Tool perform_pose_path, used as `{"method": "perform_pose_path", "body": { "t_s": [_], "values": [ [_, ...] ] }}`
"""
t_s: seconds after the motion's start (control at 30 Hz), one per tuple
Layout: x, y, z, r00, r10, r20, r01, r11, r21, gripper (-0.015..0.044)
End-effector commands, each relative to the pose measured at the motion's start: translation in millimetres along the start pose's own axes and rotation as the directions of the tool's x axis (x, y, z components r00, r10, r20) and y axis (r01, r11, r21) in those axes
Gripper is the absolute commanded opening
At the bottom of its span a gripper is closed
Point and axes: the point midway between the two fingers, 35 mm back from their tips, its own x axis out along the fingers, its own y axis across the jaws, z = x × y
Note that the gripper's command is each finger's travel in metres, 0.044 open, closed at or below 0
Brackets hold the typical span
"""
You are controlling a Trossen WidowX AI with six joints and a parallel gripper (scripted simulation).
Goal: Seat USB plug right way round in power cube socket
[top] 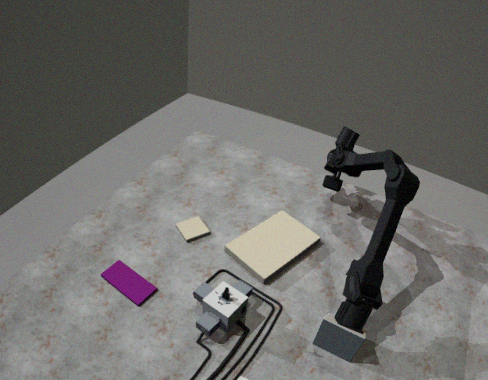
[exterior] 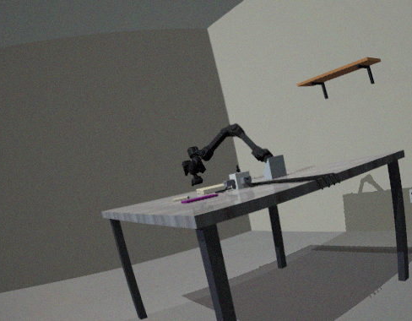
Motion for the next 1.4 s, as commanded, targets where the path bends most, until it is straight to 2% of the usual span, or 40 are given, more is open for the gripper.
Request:
{"method": "perform_pose_path", "body": {
  "t_s": [0.0,0.17,0.23,0.33,0.5,0.73,0.93,1.1,1.23,1.37],
  "values": [
    [-27.7,-13.1,-53.2,0.988,-0.057,-0.141,0.059,0.998,0.012,0.0440],
    [-70.1,-56.9,-126.1,0.931,-0.179,-0.318,0.153,0.983,-0.105,0.0440],
    [-78.0,-70.2,-130.5,0.921,-0.244,-0.304,0.194,0.964,-0.184,0.0440],
    [-120.5,-106.8,-171.6,0.849,-0.358,-0.388,0.272,0.926,-0.260,0.0440],
    [-189.8,-150.1,-212.8,0.750,-0.472,-0.464,0.317,0.871,-0.374,0.0440],
    [-298.6,-214.4,-241.2,0.573,-0.664,-0.480,0.365,0.731,-0.576,0.0440],
    [-395.8,-264.1,-231.5,0.450,-0.798,-0.402,0.338,0.568,-0.750,0.0440],
    [-473.7,-298.6,-199.0,0.405,-0.871,-0.277,0.248,0.396,-0.884,0.0440],
    [-528.4,-320.7,-157.3,0.431,-0.888,-0.160,0.155,0.248,-0.956,0.0440],
    [-568.3,-334.3,-104.6,0.519,-0.853,-0.045,0.088,0.106,-0.990,0.0440]
  ]
}}
